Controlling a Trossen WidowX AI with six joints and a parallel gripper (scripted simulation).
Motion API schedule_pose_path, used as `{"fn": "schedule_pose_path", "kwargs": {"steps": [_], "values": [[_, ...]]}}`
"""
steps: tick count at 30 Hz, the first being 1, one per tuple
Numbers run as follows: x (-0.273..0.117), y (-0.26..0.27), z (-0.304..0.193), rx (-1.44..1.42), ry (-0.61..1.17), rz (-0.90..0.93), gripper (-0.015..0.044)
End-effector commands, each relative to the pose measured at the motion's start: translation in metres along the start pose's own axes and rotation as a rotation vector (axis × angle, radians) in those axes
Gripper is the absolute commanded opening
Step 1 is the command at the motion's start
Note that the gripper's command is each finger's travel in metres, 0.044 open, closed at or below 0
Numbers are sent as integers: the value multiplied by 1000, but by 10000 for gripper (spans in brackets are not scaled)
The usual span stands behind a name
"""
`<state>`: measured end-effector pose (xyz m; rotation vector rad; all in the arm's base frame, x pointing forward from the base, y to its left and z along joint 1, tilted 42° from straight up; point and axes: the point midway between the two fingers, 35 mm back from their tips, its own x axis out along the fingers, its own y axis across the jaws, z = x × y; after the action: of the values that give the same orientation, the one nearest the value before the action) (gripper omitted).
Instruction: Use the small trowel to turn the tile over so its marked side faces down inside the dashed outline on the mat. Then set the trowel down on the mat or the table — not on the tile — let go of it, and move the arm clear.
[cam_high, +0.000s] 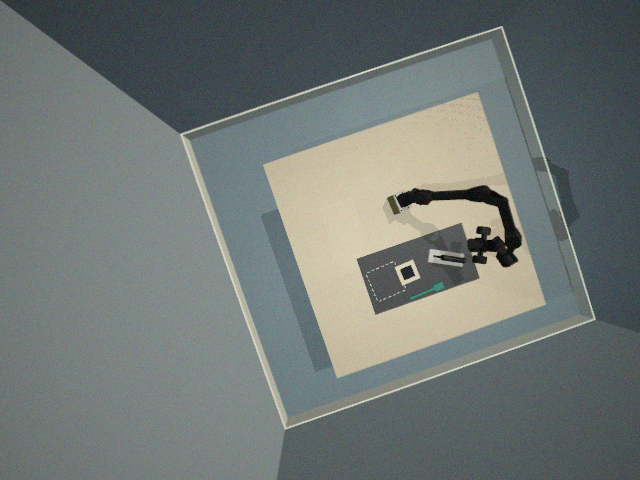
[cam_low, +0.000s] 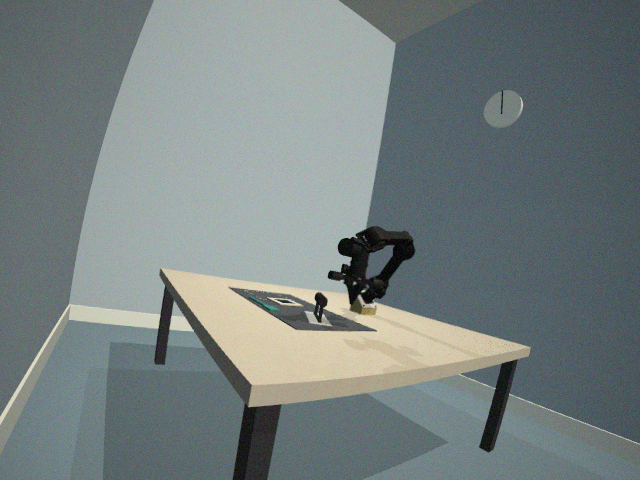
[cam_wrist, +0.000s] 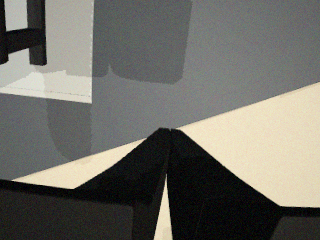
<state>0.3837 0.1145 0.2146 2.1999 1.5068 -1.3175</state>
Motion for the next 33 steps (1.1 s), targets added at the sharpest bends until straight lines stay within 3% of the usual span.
{"fn": "schedule_pose_path", "kwargs": {"steps": [1, 11, 33], "values": [[0, 0, 0, 0, 0, 0, 26], [-1, 5, 3, -155, -2, 1, 270], [-7, 30, 22, -912, -12, 1, 270]]}}
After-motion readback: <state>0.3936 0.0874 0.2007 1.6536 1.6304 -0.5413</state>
